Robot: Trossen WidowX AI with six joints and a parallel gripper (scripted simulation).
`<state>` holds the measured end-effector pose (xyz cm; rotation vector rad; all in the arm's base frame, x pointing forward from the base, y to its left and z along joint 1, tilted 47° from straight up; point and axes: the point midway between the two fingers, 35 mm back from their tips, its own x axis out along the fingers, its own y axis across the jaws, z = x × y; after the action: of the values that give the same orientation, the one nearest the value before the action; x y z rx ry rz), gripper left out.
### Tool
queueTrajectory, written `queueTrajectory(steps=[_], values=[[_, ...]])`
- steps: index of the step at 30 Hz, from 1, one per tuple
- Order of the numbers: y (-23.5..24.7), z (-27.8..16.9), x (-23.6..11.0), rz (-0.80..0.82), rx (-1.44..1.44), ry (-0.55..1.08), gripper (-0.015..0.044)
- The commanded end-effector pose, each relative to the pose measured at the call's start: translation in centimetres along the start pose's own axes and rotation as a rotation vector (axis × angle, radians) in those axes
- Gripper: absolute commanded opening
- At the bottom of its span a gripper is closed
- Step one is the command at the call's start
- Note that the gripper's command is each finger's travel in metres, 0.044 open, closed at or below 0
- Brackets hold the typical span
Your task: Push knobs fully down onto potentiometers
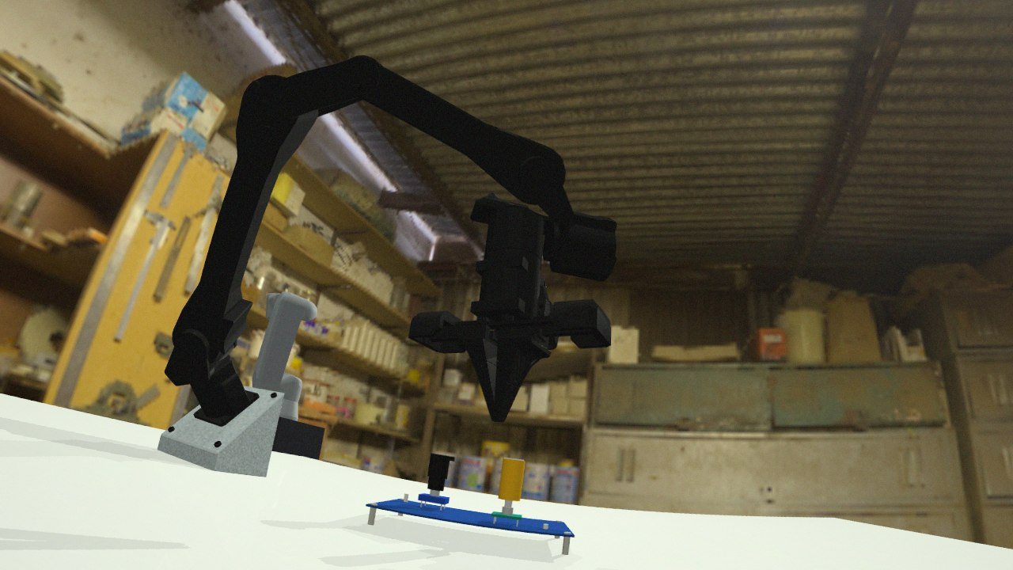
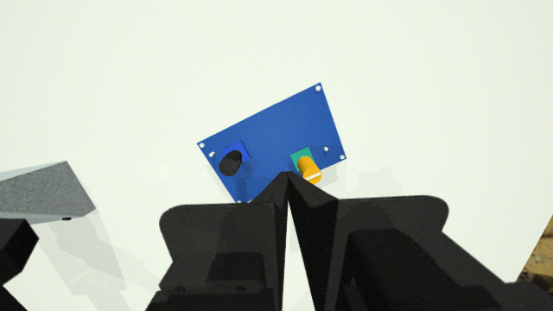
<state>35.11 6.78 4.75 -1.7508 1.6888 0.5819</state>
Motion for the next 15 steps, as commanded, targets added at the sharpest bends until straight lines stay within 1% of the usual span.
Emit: queueTrajectory(steps=[1,15], values=[[-0.4,-0.1,-0.1,0.003,-0.162,0.006,0.0],[-1.4,-0.7,-0.5,0.016,-0.646,0.006,0.0]])
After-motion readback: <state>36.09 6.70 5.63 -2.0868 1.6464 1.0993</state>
